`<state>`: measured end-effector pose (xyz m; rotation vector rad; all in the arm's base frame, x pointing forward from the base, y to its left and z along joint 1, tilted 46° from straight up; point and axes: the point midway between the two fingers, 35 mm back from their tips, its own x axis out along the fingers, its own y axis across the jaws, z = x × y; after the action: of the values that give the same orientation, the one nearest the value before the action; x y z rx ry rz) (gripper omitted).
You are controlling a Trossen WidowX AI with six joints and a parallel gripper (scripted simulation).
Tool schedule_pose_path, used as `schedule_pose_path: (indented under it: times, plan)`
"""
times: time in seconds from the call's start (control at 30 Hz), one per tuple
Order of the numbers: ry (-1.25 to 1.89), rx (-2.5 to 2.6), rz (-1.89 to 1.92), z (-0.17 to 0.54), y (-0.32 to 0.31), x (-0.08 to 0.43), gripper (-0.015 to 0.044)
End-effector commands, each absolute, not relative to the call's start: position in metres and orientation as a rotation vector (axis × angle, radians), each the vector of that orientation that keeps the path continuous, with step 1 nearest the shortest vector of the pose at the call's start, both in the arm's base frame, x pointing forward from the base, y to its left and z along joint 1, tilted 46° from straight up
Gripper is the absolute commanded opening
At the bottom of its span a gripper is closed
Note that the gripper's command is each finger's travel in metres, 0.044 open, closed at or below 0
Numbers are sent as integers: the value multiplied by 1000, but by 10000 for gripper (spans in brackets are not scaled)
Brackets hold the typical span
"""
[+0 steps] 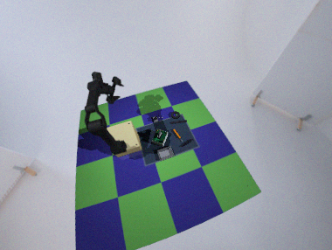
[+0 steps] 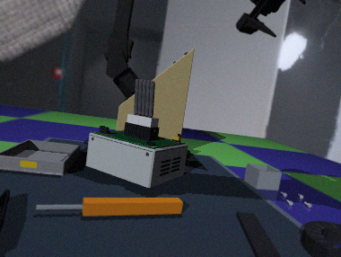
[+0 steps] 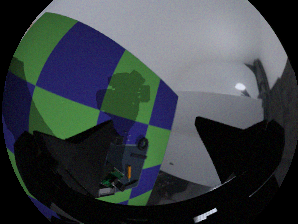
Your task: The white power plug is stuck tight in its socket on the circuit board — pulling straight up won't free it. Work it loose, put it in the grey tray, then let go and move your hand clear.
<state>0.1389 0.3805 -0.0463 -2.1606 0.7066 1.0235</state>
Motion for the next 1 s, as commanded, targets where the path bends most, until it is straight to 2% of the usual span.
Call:
schedule_pose_path:
  times: [0.0,0.13,0.23,0.43,0.57,0.8,0.97]
  plan:
    - [604,-2236,1092,-50,394,112,430]
    - [619,-2221,1080,-49,392,115,430]
    - [739,-2100,982,-44,377,137,430]
    - [1108,-1582,514,-23,307,213,430]
    - [1241,-1270,209,-10,258,246,430]
    - [1128,-1558,494,-25,303,218,430]
    - [1120,-1572,508,-26,306,216,430]
